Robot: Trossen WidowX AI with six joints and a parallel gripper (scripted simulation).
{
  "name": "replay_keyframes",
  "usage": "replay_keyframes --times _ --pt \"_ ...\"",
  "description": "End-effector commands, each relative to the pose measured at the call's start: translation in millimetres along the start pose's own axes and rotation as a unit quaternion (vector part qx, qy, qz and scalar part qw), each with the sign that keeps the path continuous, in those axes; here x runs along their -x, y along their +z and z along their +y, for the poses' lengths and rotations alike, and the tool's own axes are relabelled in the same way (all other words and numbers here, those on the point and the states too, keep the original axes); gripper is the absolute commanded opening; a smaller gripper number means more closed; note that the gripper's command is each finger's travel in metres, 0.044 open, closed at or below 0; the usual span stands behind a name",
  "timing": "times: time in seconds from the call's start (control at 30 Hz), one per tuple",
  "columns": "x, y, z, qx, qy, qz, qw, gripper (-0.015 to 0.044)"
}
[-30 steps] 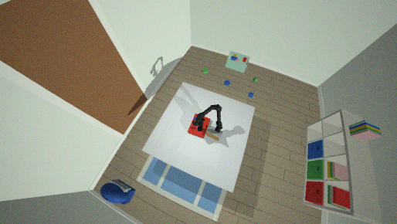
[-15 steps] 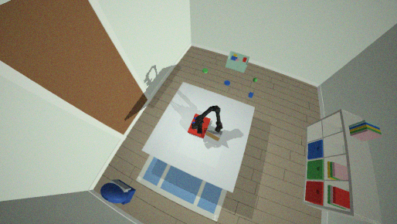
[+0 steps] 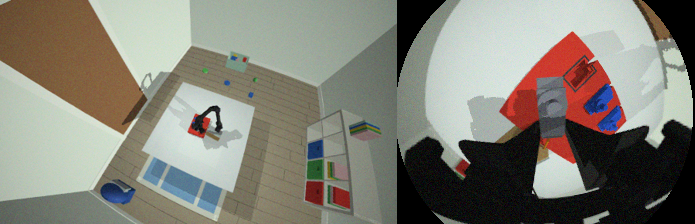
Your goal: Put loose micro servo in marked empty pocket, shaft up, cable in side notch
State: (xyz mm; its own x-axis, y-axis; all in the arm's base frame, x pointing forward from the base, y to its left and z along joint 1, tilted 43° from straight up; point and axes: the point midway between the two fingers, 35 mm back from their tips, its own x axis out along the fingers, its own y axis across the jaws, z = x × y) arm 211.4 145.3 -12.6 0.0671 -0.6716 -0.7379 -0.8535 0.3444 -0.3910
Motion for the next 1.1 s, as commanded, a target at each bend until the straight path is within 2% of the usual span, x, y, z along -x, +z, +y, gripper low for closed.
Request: replay_keyframes --times 0.0,0.53,1.07 --pt "2.0 2.3 0.2 0.059 0.001 -0.005 0.998 0.0000" --pt "2.0 2.4 0.2 0.330 0.000 -0.005 0.944 0.0000" --pt "2.0 2.4 0.2 0.575 -0.001 -0.005 0.818 0.0000"
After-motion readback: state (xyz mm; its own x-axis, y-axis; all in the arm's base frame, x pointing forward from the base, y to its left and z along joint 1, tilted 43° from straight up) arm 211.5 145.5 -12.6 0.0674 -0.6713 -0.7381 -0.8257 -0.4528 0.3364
